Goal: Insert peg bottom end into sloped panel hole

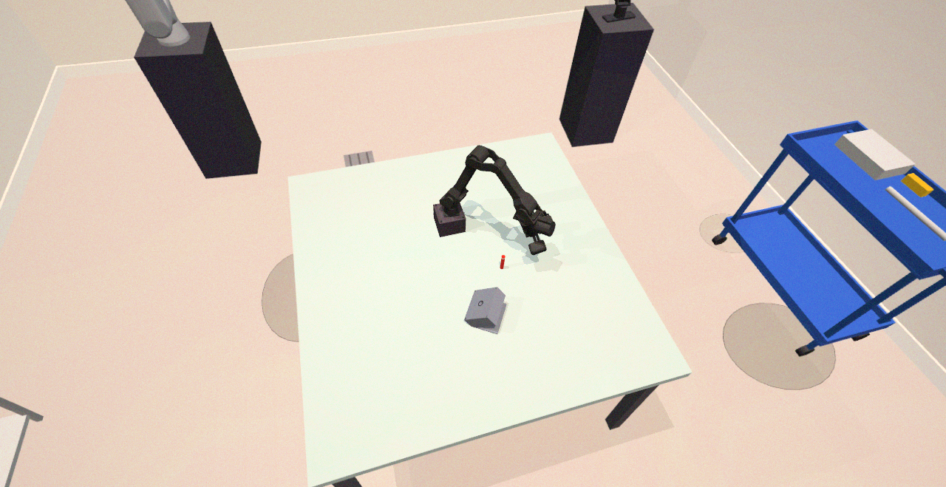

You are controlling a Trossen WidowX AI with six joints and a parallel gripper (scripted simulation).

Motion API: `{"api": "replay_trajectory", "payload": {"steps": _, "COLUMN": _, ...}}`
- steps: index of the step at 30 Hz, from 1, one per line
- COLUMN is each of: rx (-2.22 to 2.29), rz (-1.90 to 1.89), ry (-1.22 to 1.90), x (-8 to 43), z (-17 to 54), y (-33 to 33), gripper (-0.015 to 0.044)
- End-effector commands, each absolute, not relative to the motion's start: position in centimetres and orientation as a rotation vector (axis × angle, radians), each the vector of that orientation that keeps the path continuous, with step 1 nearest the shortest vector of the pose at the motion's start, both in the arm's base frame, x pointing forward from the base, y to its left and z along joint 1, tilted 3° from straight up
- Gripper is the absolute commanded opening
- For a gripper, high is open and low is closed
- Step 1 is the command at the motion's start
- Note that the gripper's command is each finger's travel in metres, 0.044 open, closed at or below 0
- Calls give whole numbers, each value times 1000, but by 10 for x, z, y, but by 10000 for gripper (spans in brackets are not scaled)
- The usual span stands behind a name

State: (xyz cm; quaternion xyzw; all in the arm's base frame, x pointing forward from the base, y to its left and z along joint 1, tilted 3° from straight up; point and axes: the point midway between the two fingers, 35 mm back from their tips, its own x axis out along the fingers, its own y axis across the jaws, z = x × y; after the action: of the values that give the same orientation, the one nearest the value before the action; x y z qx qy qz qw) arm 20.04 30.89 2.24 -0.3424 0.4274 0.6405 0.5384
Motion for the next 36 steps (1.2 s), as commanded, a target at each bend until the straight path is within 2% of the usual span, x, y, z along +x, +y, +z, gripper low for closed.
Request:
{"api": "replay_trajectory", "payload": {"steps": 1, "rx": -777, "rz": 1410, "ry": 1106, "x": 210, "z": 23, "y": 295, "gripper": 440}}
{"api": "replay_trajectory", "payload": {"steps": 28, "rx": -404, "rz": 464, "ry": 1538, "x": 261, "z": 44, "y": 173, "gripper": 440}}
{"api": "replay_trajectory", "payload": {"steps": 36, "rx": -395, "rz": 441, "ry": 1543, "x": 262, "z": 42, "y": 169, "gripper": 440}}
